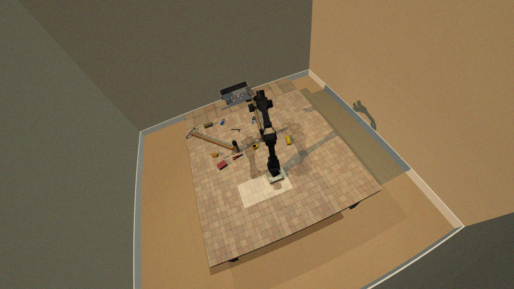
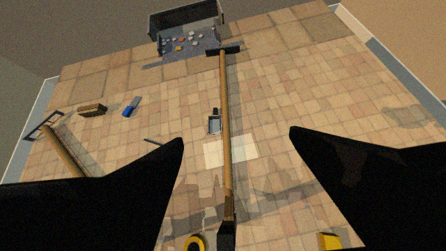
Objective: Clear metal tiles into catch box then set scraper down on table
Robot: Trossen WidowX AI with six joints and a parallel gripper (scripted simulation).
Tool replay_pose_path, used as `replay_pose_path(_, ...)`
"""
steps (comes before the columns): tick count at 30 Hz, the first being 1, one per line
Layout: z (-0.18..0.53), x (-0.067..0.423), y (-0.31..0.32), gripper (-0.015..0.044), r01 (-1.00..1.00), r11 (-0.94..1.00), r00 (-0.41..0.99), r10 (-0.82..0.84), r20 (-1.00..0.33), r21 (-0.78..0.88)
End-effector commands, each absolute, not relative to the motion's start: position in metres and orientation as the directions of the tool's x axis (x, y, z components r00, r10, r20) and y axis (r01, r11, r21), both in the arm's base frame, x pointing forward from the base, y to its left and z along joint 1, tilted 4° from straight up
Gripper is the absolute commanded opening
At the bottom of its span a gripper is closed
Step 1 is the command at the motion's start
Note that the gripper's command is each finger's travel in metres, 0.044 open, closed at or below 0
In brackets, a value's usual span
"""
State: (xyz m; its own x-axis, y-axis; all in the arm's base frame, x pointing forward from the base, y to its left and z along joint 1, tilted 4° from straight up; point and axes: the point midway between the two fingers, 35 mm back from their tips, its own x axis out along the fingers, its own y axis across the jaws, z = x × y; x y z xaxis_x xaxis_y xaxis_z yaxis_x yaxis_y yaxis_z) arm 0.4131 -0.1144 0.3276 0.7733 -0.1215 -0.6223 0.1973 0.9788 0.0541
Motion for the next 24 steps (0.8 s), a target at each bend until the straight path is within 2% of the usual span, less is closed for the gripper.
replay_pose_path(1,0.323,0.422,-0.117,0.044,0.211,0.976,0.758,-0.127,-0.639,0.057)
replay_pose_path(24,0.266,0.467,-0.129,0.044,0.258,0.964,0.637,-0.126,-0.761,0.057)
